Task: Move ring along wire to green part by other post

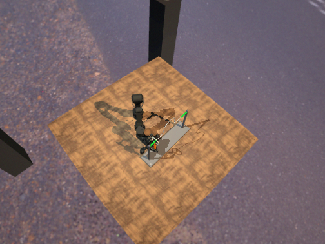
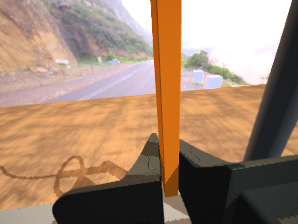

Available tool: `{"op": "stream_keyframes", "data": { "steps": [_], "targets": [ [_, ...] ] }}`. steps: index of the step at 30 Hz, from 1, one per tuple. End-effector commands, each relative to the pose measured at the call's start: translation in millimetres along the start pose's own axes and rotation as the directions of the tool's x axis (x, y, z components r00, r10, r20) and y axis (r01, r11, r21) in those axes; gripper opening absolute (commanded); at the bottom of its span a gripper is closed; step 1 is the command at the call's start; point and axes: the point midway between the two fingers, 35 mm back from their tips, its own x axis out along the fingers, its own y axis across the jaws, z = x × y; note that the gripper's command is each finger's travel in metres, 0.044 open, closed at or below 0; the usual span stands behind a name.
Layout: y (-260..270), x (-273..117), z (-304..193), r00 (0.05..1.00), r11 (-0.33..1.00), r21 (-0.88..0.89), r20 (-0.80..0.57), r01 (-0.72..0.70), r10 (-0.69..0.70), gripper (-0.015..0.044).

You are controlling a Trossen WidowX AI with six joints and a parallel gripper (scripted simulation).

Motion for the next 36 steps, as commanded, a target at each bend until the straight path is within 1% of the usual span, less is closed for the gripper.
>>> {"op": "stream_keyframes", "data": {
  "steps": [1, 22, 36],
  "targets": [
    [3.7, -0.1, 0.7, 1.000, 1.000, 0.000, 0.003, 0.003, -0.003, -0.0150],
    [27.3, 0.2, 0.8, 1.000, 1.000, 0.020, 0.006, -0.001, 0.001, -0.0150],
    [52.9, 0.5, 1.6, 1.000, 0.994, 0.113, 0.009, -0.010, 0.010, -0.0150]
  ]
}}
